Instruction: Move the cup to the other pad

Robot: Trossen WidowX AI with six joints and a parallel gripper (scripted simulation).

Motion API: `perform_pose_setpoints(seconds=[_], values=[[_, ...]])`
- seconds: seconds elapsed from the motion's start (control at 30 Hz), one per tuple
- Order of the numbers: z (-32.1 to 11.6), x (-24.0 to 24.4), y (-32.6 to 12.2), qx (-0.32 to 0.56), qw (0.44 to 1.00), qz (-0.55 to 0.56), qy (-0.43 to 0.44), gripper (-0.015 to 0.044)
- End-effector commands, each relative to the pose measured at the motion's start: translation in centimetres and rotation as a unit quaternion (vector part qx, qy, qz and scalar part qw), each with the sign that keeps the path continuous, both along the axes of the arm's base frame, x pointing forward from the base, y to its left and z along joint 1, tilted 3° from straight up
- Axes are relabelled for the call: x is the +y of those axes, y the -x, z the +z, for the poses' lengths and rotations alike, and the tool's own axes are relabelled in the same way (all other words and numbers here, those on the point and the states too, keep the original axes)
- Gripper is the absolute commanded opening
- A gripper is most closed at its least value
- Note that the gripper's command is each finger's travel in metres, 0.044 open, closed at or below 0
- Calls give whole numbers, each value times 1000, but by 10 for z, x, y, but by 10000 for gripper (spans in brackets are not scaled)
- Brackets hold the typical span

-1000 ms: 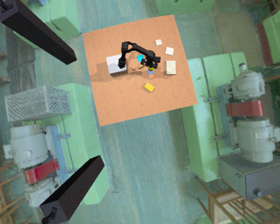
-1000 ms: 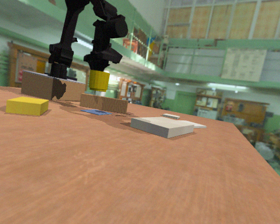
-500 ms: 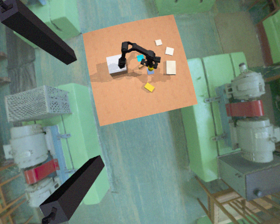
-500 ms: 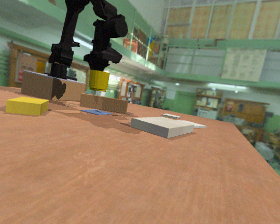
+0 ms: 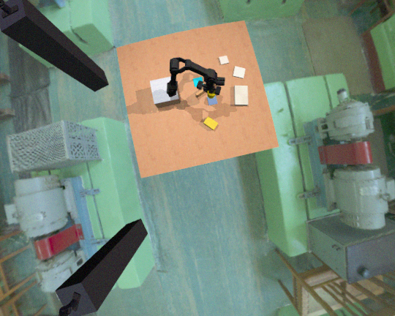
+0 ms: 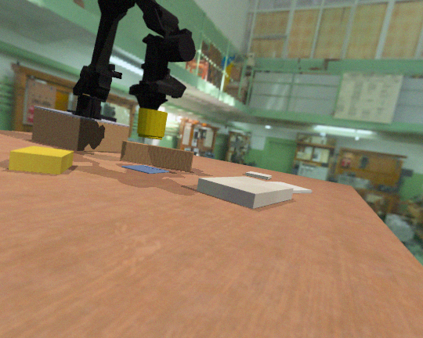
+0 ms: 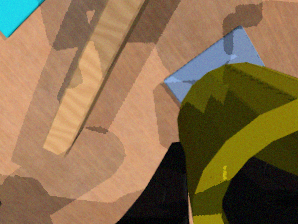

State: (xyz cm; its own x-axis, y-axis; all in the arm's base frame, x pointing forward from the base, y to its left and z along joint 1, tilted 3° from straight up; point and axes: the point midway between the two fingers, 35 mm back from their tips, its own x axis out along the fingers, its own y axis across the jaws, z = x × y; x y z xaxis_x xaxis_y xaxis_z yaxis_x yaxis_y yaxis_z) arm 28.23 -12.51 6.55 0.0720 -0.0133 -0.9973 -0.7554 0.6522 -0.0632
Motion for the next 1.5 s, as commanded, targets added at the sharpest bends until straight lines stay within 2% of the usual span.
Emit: perform_pose_setpoints(seconds=[0.0,1.47], values=[[2,9,2,-4,1000,0,1,0],[-1,104,17,-4,1000,1,-4,0]])
